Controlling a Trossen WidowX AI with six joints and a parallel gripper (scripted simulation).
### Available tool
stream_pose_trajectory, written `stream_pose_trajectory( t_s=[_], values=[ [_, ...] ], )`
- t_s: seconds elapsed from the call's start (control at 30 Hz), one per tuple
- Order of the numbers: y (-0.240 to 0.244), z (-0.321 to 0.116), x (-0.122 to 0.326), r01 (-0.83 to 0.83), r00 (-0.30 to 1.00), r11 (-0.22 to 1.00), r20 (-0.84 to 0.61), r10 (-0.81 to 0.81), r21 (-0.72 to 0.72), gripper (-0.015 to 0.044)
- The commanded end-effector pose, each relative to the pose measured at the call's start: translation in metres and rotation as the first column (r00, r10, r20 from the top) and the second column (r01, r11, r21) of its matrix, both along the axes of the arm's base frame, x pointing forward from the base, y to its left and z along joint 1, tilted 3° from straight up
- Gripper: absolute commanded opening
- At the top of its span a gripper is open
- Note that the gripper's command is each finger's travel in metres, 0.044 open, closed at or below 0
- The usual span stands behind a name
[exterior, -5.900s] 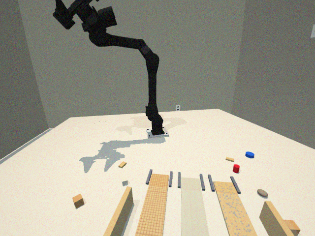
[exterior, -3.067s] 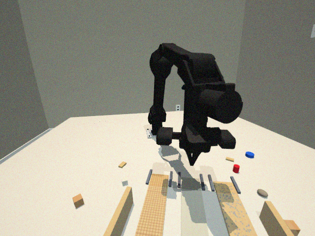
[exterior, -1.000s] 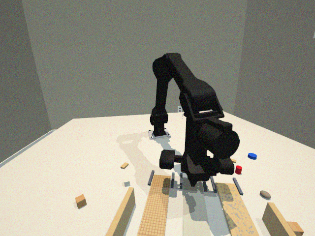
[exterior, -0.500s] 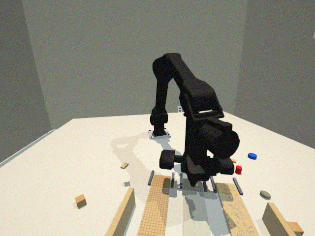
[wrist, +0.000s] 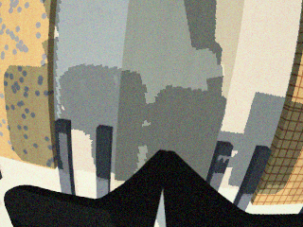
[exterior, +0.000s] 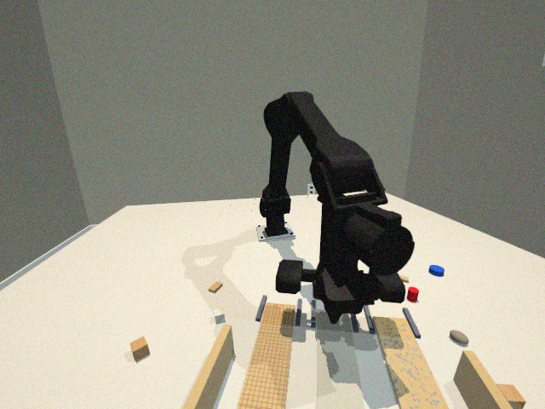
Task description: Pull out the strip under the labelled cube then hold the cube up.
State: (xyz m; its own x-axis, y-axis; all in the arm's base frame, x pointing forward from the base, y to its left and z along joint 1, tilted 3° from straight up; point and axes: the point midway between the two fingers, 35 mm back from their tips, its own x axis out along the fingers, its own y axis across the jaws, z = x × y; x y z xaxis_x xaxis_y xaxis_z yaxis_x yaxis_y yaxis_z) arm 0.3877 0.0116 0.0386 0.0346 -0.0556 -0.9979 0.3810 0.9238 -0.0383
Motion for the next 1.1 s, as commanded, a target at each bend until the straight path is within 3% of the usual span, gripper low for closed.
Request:
stream_pose_trajectory(
  t_s=[0.0,1.07],
  values=[
    [0.001,-0.002,0.001,0.000,1.000,1.000,0.003,0.000,0.004,0.0000],
    [0.018,-0.006,-0.044,0.000,1.000,1.000,-0.001,0.000,0.006,0.0000]
  ],
)
